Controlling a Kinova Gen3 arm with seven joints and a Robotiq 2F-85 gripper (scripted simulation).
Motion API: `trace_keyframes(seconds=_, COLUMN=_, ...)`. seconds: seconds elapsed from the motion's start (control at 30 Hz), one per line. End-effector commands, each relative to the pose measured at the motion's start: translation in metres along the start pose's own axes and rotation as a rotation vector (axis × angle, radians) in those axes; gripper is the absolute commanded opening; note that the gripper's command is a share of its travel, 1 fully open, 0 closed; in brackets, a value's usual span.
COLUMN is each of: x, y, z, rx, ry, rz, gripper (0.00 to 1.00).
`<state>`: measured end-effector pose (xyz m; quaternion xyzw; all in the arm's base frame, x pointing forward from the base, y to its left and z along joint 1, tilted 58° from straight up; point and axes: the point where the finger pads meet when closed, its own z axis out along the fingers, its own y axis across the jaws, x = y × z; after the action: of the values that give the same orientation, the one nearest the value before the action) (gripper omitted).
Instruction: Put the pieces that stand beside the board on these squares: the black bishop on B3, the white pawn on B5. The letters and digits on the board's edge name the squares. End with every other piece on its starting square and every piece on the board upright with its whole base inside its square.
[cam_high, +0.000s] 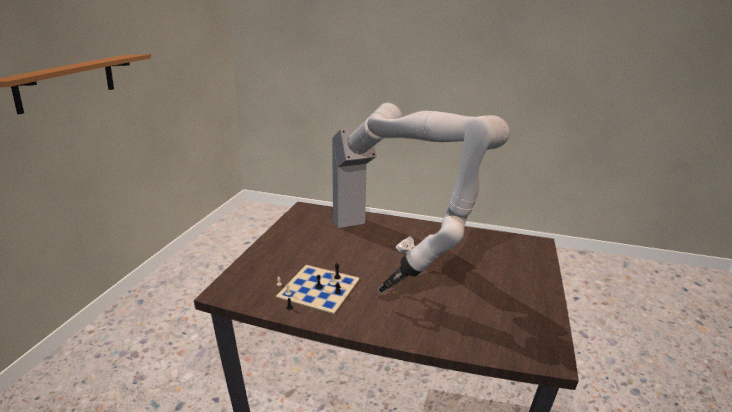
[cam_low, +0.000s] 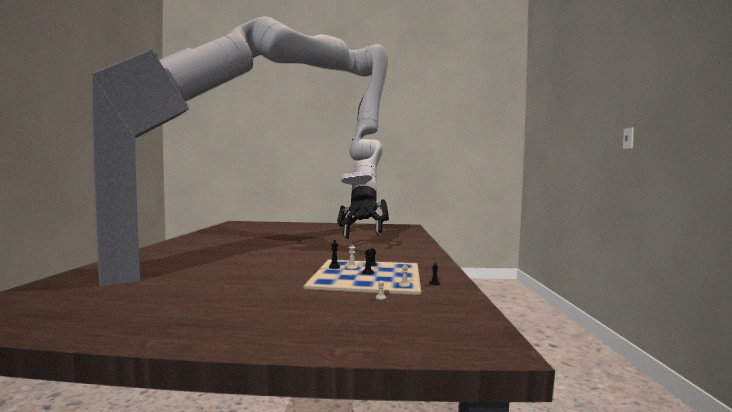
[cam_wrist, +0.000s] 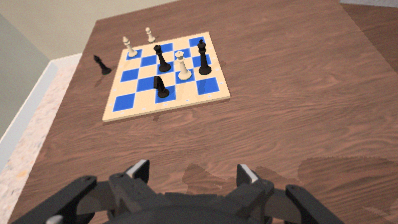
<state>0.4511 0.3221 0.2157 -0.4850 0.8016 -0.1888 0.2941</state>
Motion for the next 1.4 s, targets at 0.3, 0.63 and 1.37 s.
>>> trace_keyframes(seconds=0.3, x=0.000, y=-0.005, z=0.002, rx=-0.003, ry=-0.002, rz=-0.011, gripper=1.00)
trace_keyframes(seconds=0.63, x=-0.001, y=-0.008, z=0.003, rx=-0.006, ry=-0.005, rz=-0.025, gripper=1.00)
trace_keyframes(seconds=1.37, x=-0.004, y=-0.018, z=0.008, rx=-0.017, ry=-0.014, rz=-0.074, gripper=1.00)
